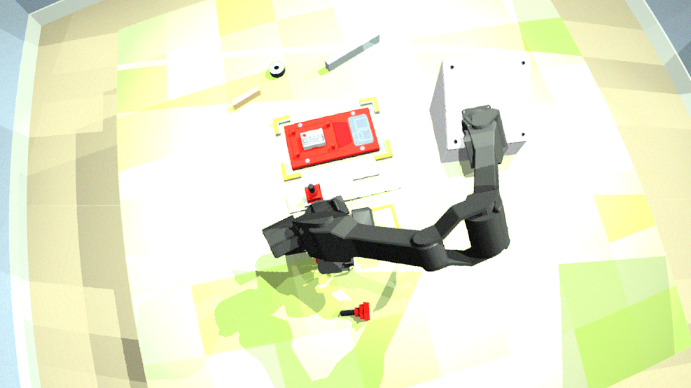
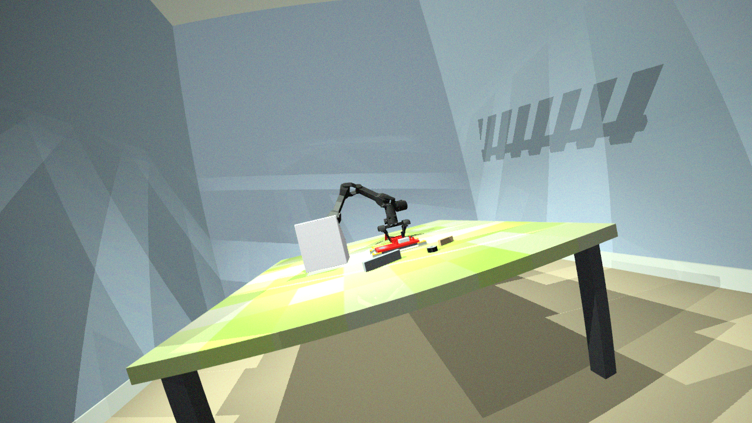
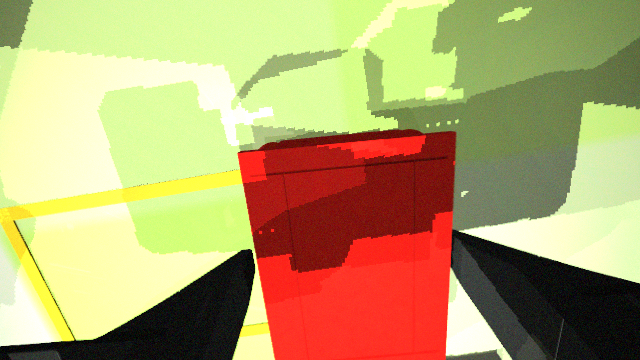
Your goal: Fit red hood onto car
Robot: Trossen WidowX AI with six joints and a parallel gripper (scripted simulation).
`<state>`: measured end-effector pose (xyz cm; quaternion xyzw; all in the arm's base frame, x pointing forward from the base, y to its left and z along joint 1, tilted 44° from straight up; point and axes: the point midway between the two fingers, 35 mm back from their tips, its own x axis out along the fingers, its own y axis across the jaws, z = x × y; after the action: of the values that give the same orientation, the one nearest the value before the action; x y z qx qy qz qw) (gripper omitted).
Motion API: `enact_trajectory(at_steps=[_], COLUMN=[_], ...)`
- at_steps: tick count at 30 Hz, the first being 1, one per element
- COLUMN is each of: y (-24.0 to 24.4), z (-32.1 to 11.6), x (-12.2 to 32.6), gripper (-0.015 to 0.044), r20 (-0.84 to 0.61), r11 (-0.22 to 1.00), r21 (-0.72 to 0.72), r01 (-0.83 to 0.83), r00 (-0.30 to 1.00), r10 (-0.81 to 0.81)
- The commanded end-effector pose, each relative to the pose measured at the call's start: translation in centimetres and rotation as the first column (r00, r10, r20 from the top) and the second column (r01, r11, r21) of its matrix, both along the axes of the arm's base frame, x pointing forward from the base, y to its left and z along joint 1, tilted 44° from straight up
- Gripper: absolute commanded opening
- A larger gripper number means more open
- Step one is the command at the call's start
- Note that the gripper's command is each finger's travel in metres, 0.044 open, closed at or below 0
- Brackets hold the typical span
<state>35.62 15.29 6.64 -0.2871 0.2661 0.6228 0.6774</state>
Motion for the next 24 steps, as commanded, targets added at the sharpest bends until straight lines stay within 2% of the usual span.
enact_trajectory(at_steps=[1, 9, 19, 24], y=[0.0, 0.0, -0.7, -1.4], z=[0.0, 0.0, 0.6, 1.4], x=[0.0, 0.0, -0.1, -0.2], gripper=[0.0328, 0.0275, 0.0012, 0.0], r20=[0.0, 0.0, -0.001, -0.001], r11=[1.0, 1.0, 1.0, 1.0], r21=[0.0, 0.0, 0.0, -0.001], r01=[0.0, 0.0, 0.001, 0.001], r00=[1.0, 1.0, 1.0, 1.0], r10=[0.0, 0.0, -0.001, -0.001])
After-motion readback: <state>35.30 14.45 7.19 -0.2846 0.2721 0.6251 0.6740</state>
